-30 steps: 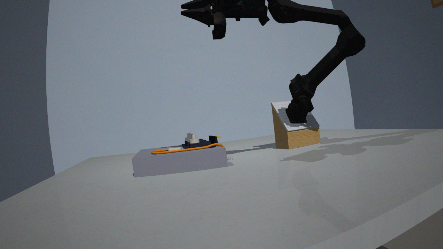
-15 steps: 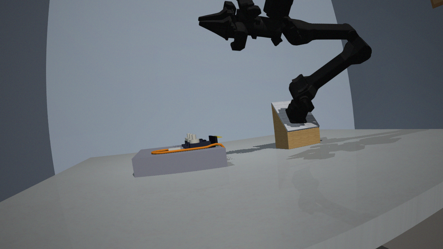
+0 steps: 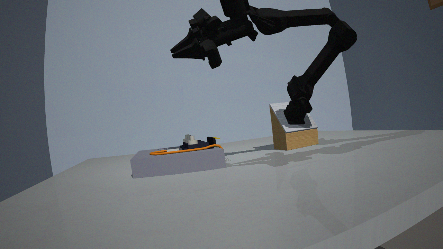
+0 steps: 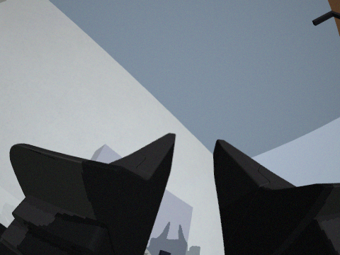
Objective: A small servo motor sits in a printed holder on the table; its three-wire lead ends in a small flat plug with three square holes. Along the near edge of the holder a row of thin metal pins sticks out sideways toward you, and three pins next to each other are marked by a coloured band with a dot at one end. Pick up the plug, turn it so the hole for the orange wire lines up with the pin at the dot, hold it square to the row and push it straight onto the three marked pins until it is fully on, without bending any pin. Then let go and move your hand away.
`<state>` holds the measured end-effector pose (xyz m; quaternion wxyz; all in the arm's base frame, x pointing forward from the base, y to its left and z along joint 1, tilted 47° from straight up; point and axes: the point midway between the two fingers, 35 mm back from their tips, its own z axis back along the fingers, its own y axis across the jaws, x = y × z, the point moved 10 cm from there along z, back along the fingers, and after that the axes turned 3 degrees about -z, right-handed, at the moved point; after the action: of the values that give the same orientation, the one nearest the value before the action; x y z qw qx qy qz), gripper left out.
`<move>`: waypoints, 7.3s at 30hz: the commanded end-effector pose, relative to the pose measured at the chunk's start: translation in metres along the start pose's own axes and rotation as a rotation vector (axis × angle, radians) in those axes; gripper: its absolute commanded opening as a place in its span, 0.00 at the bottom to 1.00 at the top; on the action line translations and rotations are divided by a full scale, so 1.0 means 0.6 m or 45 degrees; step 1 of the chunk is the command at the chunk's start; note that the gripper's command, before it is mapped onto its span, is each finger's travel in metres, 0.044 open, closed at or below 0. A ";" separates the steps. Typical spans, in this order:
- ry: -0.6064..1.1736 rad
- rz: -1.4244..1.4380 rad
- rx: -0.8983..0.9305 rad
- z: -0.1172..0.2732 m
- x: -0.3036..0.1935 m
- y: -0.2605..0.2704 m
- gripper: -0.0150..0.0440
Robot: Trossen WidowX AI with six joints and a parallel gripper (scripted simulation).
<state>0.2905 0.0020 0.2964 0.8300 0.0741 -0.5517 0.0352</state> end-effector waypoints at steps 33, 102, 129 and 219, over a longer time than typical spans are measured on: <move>1.283 -0.556 0.531 -0.283 -0.146 -0.070 0.45; 1.645 -1.150 0.380 -0.296 -0.206 -0.130 0.25; 1.815 -2.125 -0.459 -0.211 -0.267 -0.181 0.25; 1.241 -3.643 -2.561 -0.104 -0.415 -0.153 0.25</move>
<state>0.2612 -0.0729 0.0353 -0.0108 0.0521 -0.3870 0.9205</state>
